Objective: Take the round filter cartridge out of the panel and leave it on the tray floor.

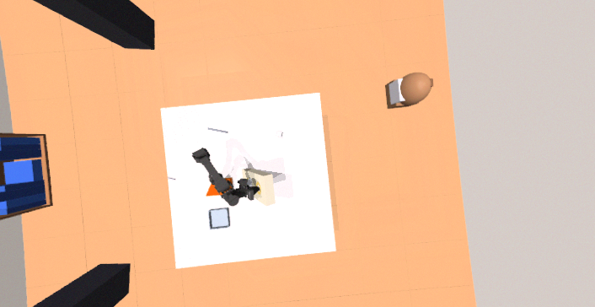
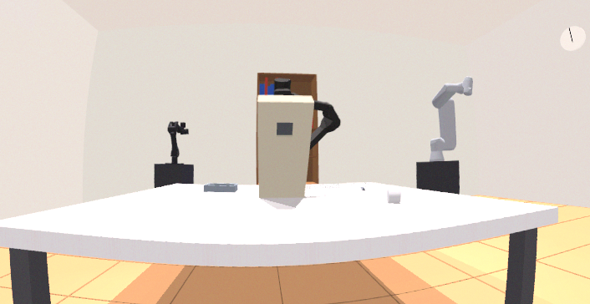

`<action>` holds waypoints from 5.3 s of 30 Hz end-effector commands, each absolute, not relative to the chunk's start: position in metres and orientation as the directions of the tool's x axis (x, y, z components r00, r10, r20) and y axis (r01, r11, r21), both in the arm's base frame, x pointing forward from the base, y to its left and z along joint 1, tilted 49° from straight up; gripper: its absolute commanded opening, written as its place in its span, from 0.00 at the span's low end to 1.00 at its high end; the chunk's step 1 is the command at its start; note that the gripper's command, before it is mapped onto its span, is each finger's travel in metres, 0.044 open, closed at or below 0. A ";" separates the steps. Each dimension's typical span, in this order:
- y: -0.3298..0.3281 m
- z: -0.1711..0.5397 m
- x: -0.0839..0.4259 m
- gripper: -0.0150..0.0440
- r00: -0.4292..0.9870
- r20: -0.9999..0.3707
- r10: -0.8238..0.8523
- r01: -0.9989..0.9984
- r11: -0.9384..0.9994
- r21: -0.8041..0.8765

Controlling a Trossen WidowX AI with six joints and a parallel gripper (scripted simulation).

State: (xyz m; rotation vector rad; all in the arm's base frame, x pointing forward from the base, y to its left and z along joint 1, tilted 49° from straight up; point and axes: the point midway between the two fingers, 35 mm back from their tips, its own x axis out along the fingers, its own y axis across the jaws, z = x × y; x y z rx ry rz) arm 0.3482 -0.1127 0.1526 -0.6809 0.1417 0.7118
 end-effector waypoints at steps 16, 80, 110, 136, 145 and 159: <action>-0.113 0.152 0.349 0.32 0.759 -0.341 0.555 -0.643 0.556 -0.527; -0.136 0.159 0.321 0.25 0.744 -0.369 0.557 -0.182 0.701 0.690; -0.122 0.144 0.265 0.25 0.751 -0.354 0.557 -0.199 0.703 0.683; -0.124 0.146 0.267 0.42 0.751 -0.354 0.557 -0.199 0.703 0.683; -0.152 0.175 0.295 0.42 0.751 -0.354 0.557 -0.199 0.703 0.683; -0.202 0.220 0.301 0.86 0.751 -0.357 0.555 -0.201 0.708 0.677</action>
